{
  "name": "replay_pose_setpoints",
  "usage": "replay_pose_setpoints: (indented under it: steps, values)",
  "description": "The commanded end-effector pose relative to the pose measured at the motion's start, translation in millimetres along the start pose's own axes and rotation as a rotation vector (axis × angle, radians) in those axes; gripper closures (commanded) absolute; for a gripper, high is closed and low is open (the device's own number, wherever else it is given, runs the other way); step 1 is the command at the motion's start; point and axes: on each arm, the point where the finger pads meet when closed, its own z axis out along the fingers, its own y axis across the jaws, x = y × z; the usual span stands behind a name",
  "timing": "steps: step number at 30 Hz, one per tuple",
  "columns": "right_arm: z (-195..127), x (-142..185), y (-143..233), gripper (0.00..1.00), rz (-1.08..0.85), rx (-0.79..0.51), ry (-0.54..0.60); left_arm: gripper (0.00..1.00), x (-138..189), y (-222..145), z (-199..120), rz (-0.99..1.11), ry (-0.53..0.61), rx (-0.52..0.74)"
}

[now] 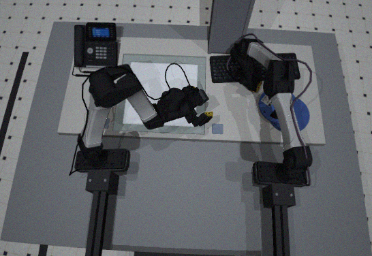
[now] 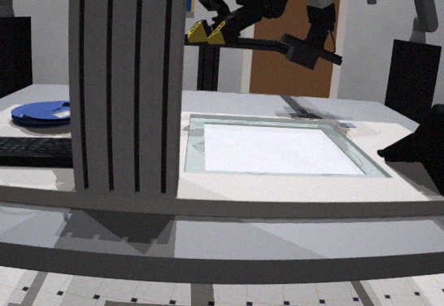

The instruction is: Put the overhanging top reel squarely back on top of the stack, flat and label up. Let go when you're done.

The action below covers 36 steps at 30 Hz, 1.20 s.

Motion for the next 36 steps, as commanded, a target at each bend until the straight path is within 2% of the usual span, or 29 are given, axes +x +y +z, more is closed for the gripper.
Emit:
replay_pose_setpoints:
  steps: [1, 4, 21, 36]
  values:
    - [-2.2, -3.2, -9.9, 1.0, 0.025, 0.023, -0.02, 0.0, 1.3, 0.0, 2.5, 0.009, -0.019, -0.001]
    - [-12.4, 8.1, -17.6, 1.0, 0.036, 0.035, -0.04, 0.0, -9.5, -8.8, 7.1, 0.022, -0.053, 0.024]
    - [5.3, 36.2, -16.7, 1.0, 0.037, 0.036, -0.038, 0.0, -22.4, -27.0, 18.9, 0.047, -0.094, 0.062]
    - [23.2, 64.7, -16.0, 1.0, 0.037, 0.036, -0.036, 0.0, -22.3, -45.6, 28.9, 0.073, -0.083, 0.106]
